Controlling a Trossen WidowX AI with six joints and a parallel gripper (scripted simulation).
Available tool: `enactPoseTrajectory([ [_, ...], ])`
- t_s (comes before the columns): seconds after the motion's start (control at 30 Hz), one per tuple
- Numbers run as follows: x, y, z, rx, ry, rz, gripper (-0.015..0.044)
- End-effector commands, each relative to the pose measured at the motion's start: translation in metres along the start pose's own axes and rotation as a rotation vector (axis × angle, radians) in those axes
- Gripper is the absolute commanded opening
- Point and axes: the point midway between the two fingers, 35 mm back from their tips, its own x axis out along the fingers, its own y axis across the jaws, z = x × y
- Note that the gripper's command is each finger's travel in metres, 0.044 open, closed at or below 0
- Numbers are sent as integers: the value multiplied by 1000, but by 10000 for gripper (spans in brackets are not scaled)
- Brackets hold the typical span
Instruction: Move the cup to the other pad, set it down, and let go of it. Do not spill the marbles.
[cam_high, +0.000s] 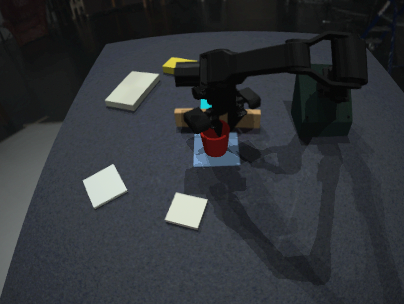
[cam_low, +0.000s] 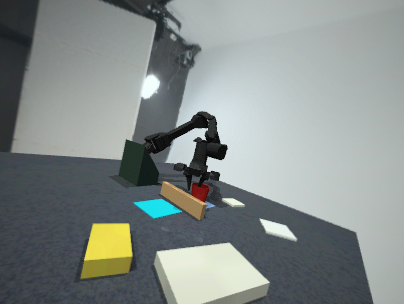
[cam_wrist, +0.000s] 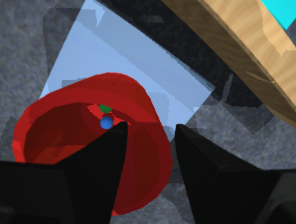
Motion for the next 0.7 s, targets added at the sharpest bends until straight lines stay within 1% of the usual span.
enactPoseTrajectory([
  [0.0,6,-3,-3,8,12,-4,148],
  [0.23,6,-3,-3,8,12,-4,148],
  [0.37,4,-1,-1,1,3,-3,43],
  [0.57,4,-1,-1,1,3,-3,3],
  [0.67,4,-1,-1,1,3,-3,0],
])
